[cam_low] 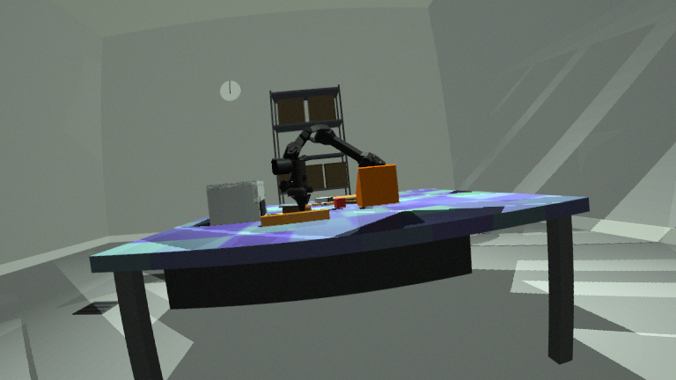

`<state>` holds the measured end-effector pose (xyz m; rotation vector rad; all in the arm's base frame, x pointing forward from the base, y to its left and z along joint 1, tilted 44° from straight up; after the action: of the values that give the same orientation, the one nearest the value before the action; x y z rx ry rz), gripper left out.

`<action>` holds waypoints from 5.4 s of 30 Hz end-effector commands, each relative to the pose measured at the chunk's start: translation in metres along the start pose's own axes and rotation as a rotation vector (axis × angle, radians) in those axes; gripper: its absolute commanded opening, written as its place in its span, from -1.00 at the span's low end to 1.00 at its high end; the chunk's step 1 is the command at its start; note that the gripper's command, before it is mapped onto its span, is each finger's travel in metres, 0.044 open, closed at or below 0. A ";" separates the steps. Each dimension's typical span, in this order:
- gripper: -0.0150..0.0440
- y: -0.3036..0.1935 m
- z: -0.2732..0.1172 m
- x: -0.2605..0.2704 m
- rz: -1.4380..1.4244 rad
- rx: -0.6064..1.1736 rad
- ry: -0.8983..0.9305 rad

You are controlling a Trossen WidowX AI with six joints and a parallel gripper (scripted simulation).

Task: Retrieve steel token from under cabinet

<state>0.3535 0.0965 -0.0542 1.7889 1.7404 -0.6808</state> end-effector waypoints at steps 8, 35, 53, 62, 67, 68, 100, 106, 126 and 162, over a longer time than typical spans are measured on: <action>-0.49 0.014 0.000 -0.003 0.004 -0.004 0.001; -0.49 0.041 0.000 -0.009 0.005 -0.004 0.000; -0.49 0.043 0.000 -0.024 0.005 -0.004 -0.001; -0.49 0.041 0.001 -0.036 0.005 -0.004 -0.002; -0.49 0.040 0.001 -0.039 0.005 -0.004 -0.002; -0.49 0.040 0.001 -0.039 0.005 -0.004 -0.002; -0.49 0.011 0.001 -0.031 0.004 -0.003 -0.001; -0.49 0.005 0.001 -0.030 0.004 -0.003 -0.001; -0.49 -0.018 0.002 -0.025 0.003 -0.002 -0.001; -0.49 -0.062 0.002 -0.016 0.002 -0.001 0.000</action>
<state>0.2969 0.0838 -0.0451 1.7901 1.7355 -0.6726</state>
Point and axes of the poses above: the point midway between the two fingers, 35 mm back from their tips, its own z axis out along the fingers, its own x axis across the jaws, y = z × x, the point moved 8 cm from there along -z, back along the fingers, and after that the axes turned 11 degrees about -z, right-handed, at the moved point
